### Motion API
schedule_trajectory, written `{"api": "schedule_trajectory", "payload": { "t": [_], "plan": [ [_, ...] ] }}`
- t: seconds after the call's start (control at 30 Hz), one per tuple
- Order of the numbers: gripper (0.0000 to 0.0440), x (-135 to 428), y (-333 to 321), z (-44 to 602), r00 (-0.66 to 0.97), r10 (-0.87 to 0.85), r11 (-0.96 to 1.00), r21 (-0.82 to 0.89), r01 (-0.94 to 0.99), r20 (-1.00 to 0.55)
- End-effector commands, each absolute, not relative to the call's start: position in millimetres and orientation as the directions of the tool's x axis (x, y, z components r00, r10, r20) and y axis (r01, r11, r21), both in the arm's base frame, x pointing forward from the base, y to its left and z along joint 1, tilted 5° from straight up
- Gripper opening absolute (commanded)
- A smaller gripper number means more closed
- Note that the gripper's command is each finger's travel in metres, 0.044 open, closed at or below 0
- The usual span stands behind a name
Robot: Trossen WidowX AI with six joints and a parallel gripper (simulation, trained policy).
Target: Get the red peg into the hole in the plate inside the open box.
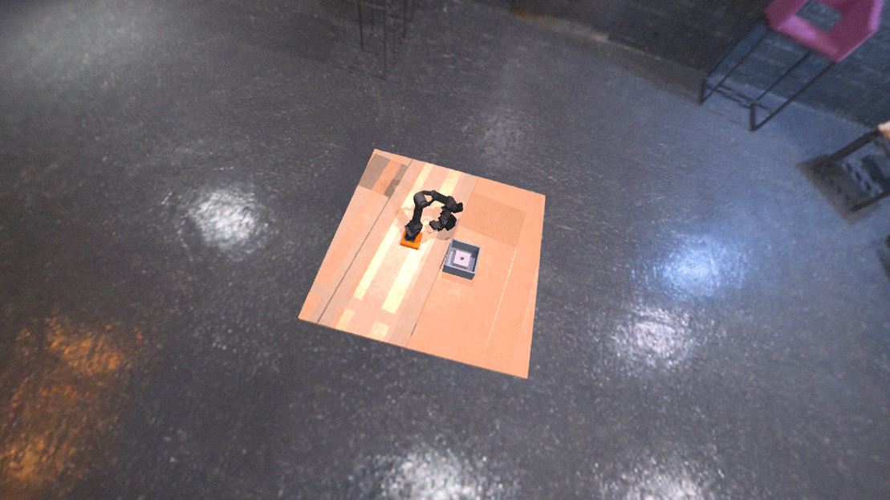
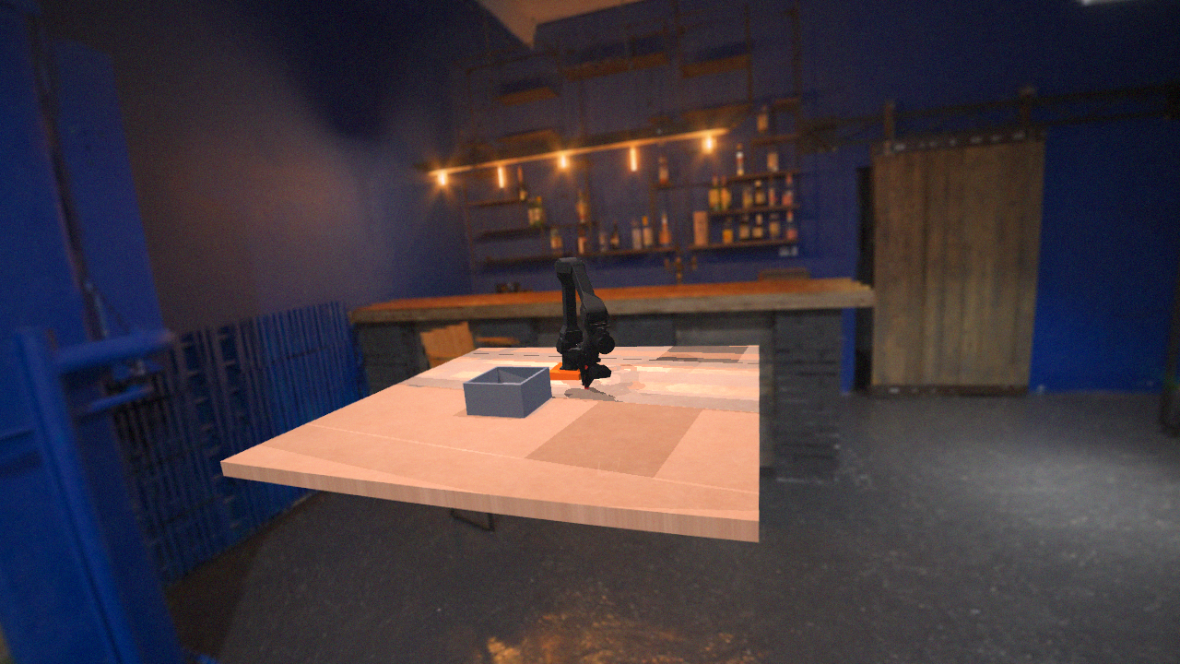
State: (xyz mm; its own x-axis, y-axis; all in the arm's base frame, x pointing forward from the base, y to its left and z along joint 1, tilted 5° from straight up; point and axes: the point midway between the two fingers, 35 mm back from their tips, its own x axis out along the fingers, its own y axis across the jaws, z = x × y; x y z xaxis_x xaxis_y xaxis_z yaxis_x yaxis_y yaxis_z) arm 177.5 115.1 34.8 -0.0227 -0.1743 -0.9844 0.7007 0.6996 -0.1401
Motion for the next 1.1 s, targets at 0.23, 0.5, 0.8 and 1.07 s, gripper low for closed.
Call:
{"api": "schedule_trajectory", "payload": {
  "t": [0.23,0.5,0.8,1.07],
  "plan": [
    [0.0002,193,102,71,0.044,-0.236,0.708,-0.141,0.692,-0.971],
    [0.0,211,88,117,0.122,-0.256,0.677,-0.088,0.731,-0.959],
    [0.0,236,61,142,0.182,-0.292,0.597,-0.03,0.802,-0.939],
    [0.0,260,32,154,0.211,-0.324,0.524,0.01,0.851,-0.922]
  ]
}}
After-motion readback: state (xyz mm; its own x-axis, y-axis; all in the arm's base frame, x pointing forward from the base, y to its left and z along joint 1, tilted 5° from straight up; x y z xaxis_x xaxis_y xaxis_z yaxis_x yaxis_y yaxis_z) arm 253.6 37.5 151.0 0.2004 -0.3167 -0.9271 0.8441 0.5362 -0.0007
